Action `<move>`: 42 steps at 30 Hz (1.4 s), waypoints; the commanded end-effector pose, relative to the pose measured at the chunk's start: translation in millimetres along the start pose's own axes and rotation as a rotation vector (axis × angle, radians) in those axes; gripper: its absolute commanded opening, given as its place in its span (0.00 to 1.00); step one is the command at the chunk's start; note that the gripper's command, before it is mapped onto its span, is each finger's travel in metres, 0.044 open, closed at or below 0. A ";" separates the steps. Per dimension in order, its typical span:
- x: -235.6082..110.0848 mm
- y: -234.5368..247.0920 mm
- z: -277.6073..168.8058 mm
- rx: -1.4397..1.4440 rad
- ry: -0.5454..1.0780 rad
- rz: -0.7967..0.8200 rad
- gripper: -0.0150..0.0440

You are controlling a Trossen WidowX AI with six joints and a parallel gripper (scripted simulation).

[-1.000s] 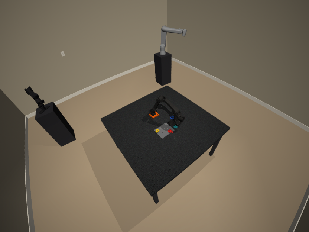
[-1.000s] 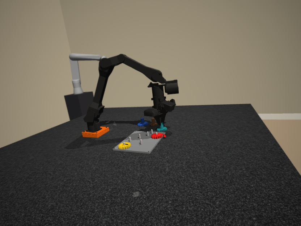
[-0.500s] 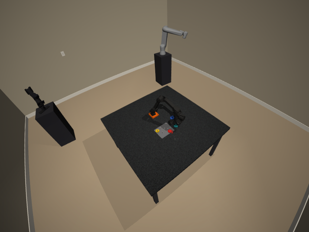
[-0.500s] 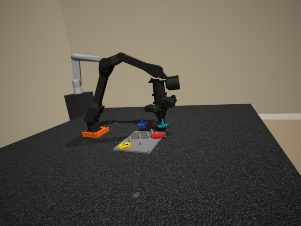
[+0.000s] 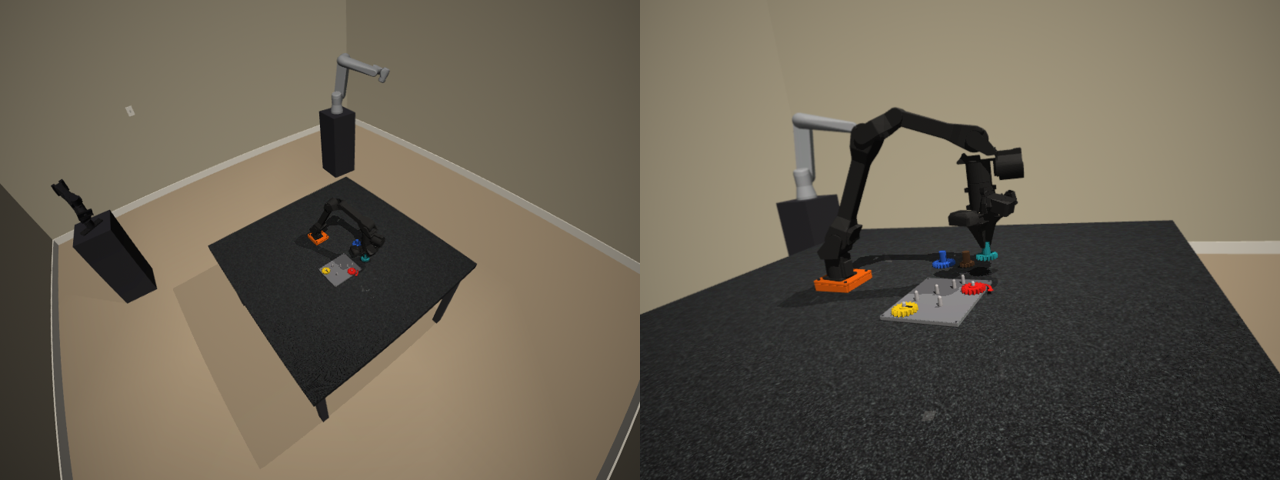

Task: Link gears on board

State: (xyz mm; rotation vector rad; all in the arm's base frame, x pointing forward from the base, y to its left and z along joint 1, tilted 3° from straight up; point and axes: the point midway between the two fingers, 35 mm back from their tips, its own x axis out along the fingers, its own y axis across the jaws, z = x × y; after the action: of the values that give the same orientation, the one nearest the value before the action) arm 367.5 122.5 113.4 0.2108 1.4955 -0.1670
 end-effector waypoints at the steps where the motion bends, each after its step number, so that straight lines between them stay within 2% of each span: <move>1: -9.8 1.4 2.2 -0.002 -0.003 0.005 0.25; 42: -84.4 -2.7 2.1 -0.002 -0.004 0.006 0.25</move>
State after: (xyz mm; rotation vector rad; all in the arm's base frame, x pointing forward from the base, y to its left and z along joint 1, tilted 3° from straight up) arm 363.7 117.7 189.7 0.2119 1.4936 -0.1678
